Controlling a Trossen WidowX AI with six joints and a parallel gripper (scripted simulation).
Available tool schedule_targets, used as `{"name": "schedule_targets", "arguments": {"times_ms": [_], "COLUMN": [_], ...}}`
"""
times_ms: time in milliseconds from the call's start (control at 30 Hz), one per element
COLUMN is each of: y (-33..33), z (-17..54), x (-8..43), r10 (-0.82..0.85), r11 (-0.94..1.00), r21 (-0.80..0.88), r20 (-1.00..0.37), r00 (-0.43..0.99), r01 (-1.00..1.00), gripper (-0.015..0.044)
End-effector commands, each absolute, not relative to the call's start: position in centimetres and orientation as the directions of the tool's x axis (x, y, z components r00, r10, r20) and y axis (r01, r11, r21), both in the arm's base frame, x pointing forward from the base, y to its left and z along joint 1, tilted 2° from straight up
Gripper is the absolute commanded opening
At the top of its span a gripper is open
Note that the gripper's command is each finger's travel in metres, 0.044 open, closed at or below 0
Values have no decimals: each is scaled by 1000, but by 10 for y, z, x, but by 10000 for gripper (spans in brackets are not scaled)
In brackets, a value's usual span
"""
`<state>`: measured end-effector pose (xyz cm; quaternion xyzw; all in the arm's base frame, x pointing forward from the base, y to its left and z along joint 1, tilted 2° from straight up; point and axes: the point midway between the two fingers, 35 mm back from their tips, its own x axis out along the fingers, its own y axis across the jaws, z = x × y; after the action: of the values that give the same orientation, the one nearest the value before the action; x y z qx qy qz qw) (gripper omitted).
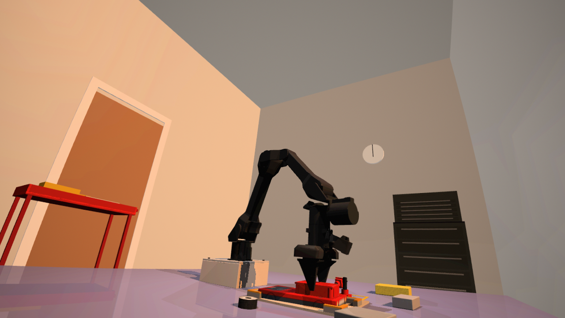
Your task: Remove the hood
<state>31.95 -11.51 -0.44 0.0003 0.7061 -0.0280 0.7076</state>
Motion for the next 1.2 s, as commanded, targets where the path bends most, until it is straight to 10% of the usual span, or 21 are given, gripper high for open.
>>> {"name": "schedule_targets", "arguments": {"times_ms": [0,233,600,1167], "y": [-115,-115,-115,-115], "z": [-4,-4,1,13], "x": [320,320,320,320], "r10": [-39,-39,-39,-39], "r11": [998,998,998,998], "r21": [-39,-39,-39,-39], "r20": [-999,-999,-999,-999], "r00": [2,2,2,1], "r01": [40,40,40,40], "gripper": [322,275,0,0]}}
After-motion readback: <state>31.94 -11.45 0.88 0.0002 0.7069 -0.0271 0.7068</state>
